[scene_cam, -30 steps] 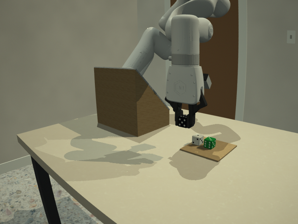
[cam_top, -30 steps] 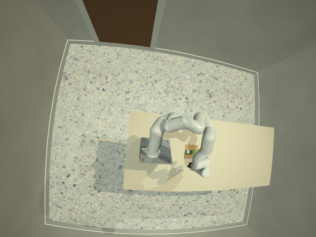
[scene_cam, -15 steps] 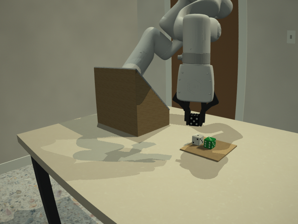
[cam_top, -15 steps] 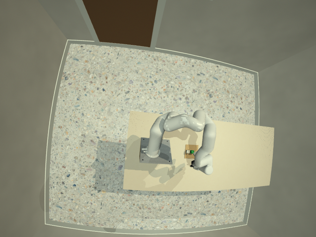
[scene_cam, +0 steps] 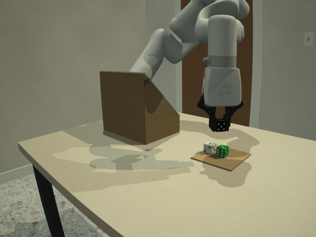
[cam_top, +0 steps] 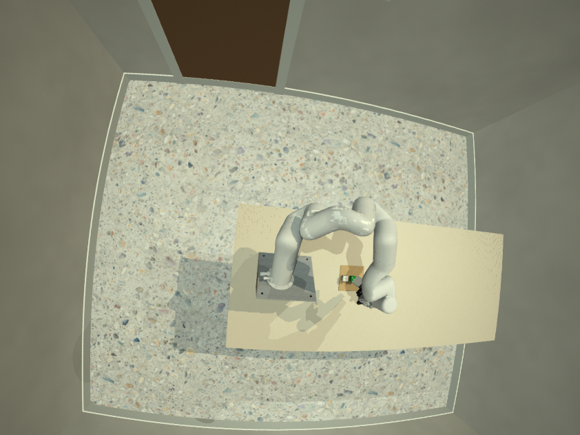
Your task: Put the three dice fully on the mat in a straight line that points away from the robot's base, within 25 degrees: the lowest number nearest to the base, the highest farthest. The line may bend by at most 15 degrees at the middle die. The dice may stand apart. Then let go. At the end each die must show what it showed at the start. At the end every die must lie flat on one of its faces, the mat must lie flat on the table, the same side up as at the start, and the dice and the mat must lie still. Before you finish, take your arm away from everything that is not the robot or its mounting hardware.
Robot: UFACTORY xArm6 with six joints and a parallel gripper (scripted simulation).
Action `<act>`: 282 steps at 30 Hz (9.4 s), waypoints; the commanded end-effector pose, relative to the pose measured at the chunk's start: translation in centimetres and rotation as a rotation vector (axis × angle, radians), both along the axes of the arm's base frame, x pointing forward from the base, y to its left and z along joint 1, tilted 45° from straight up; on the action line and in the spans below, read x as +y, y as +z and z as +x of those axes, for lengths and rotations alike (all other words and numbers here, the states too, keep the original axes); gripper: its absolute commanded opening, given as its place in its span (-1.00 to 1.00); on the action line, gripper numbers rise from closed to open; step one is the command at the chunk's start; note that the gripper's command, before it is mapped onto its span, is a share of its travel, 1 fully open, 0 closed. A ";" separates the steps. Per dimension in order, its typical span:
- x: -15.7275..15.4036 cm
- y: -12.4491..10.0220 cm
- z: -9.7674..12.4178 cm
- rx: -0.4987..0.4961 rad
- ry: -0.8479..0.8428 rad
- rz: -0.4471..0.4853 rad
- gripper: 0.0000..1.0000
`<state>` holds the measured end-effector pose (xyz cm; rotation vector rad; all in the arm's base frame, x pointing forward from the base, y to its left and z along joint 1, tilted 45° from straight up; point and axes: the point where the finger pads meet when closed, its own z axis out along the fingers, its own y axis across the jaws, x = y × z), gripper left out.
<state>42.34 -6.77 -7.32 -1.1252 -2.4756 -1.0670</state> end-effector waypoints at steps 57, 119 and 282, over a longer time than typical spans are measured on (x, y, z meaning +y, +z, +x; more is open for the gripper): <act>7.3 -0.2 4.4 -0.499 0.495 -0.064 -0.47; 9.8 -2.9 4.9 -0.499 0.495 -0.064 -0.47; 3.8 3.2 4.0 -0.499 0.495 -0.064 1.00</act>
